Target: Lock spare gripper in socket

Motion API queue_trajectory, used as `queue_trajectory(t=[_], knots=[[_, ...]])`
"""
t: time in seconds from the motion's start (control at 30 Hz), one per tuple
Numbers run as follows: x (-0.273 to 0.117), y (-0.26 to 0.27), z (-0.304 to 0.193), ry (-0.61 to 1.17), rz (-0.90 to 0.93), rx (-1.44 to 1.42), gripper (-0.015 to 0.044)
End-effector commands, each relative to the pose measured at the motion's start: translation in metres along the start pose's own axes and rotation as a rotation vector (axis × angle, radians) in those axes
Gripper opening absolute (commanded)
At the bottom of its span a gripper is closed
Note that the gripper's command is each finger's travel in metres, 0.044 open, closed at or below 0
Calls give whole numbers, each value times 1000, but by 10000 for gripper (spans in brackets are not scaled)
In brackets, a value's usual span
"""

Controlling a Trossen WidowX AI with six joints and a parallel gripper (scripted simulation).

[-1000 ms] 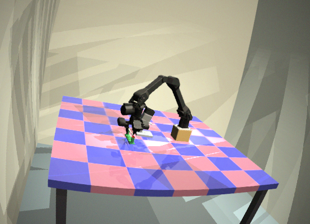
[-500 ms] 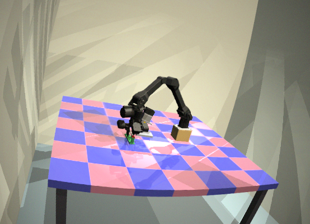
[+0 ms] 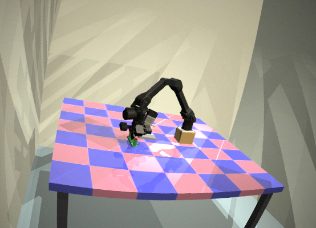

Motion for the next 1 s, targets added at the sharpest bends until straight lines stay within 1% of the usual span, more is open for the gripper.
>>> queue_trajectory(t=[0.0,0.47,0.53,0.57,0.9,0.93,0.97], knots=[[-9,-2,-2,3,-4,-2,0],[-66,-5,-17,2,-4,-2,0],[-67,-5,-17,2,-4,-2,0],[-59,-4,-15,1,0,-6,6],[-59,-5,-15,2,13,41,0],[-59,-4,-15,3,4,14,6],[-60,-3,-15,3,4,15,0]])
Point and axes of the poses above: the point midway between the two fingers, 35 mm back from their tips, its own x axis out along the fingers, its own y axis across the jaws, z = x × y, the point moved 3 cm from there along -x, back along the fingers, and after that the axes turned 15 degrees about x, right-handed, at the moved point
